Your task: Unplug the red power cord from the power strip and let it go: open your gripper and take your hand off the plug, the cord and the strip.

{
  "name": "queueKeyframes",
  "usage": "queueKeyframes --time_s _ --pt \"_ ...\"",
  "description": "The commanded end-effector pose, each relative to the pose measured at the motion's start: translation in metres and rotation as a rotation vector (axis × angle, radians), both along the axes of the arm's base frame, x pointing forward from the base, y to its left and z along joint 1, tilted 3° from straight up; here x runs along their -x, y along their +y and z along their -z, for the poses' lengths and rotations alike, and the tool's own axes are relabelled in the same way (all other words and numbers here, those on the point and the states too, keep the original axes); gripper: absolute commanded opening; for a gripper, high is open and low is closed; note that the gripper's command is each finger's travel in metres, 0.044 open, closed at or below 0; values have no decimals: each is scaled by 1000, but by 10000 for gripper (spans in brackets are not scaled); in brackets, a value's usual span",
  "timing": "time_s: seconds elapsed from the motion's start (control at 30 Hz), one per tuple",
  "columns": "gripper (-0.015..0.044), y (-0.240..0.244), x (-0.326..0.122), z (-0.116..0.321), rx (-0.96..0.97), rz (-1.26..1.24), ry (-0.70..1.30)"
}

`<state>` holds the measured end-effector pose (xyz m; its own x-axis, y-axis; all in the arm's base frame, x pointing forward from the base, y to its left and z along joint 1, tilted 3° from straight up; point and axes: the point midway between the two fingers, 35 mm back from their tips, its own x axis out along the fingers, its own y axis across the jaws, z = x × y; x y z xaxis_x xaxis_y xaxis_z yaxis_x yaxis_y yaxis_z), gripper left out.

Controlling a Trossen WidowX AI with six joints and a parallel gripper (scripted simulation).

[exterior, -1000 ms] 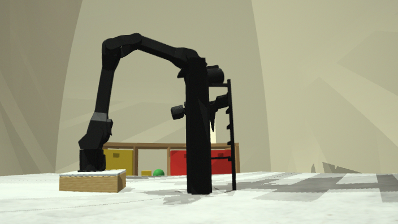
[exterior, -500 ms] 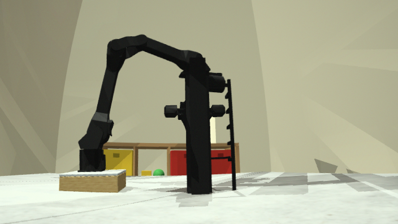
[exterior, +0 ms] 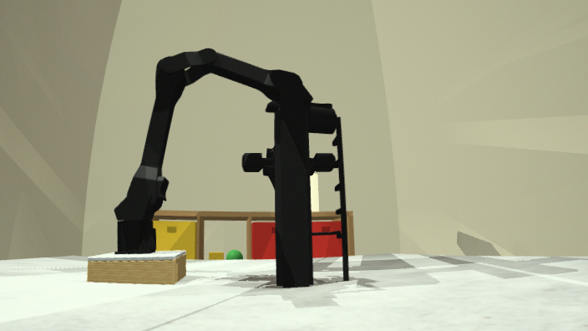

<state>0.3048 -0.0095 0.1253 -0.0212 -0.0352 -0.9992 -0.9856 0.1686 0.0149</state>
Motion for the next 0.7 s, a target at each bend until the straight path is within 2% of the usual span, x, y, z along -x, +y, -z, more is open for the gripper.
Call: queueKeyframes --time_s 0.0,0.57,0.67 --pt "160 -6 3 -1 0 -4 -2" --pt "160 -10 4 11 1 -4 -2" --pt "81 -10 3 8 -1 2 -4"
